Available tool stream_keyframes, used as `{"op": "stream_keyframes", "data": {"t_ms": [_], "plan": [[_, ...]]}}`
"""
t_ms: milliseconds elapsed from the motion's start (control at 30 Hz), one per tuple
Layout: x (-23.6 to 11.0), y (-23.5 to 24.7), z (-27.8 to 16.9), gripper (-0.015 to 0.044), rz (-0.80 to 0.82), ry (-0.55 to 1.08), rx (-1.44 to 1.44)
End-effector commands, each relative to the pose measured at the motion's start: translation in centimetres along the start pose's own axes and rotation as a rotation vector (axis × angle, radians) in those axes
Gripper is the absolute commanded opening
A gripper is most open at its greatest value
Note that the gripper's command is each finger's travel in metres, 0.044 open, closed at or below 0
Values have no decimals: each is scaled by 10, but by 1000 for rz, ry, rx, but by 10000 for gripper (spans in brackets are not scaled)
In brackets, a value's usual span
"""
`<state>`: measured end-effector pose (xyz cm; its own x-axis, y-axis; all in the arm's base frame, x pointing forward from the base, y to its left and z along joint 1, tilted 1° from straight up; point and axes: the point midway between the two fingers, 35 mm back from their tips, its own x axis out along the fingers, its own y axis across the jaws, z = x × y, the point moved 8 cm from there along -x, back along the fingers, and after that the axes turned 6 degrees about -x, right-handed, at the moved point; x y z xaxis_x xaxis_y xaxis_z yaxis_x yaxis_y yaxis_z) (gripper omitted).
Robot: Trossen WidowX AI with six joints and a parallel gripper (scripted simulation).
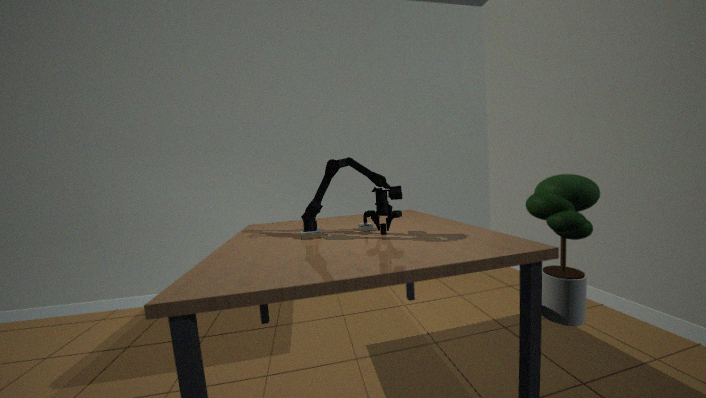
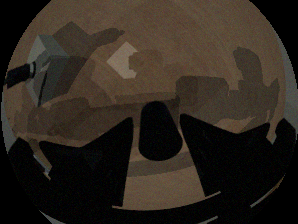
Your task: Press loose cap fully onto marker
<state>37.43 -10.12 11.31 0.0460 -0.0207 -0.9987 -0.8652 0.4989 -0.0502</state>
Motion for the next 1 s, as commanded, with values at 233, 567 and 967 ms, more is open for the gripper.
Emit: {"op": "stream_keyframes", "data": {"t_ms": [233, 567, 967], "plan": [[2, 0, -1, 98, 1, 5, -6], [-17, -1, 0, 0, 1, 5, -6], [-54, 0, 1, 0, 1, 5, -6]]}}
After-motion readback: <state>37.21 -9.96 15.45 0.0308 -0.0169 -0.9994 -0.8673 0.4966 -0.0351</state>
